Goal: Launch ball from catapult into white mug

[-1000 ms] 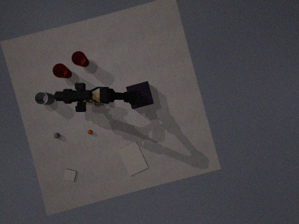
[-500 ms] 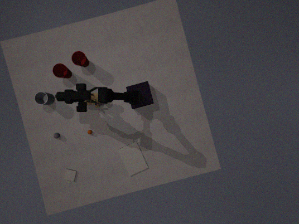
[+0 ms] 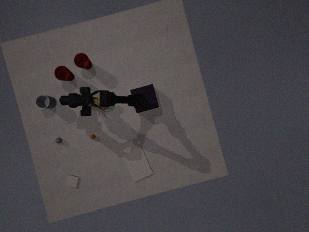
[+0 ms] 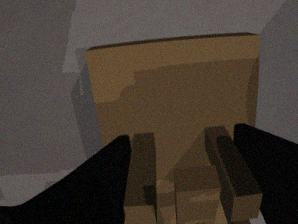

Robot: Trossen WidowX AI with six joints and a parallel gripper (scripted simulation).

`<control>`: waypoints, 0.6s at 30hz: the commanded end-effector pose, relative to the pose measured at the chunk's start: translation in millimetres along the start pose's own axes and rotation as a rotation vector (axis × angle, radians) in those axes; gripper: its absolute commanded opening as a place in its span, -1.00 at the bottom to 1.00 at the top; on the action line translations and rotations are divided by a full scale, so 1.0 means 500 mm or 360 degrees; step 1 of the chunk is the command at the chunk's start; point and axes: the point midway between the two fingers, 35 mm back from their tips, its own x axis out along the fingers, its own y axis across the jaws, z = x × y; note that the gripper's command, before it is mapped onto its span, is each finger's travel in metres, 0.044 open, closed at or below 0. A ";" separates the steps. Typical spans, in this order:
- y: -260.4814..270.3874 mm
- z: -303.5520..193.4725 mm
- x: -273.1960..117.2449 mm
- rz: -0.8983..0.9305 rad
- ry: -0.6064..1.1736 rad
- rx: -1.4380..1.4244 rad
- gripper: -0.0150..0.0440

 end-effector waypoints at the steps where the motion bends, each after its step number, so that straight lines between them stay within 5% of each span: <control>1: 0.000 0.001 -0.002 0.0000 -0.0003 0.0000 -0.49; 4: 0.000 0.001 -0.002 0.0000 -0.0003 0.0000 -0.49; 18: 0.000 0.001 -0.002 0.0000 -0.0003 0.0000 0.75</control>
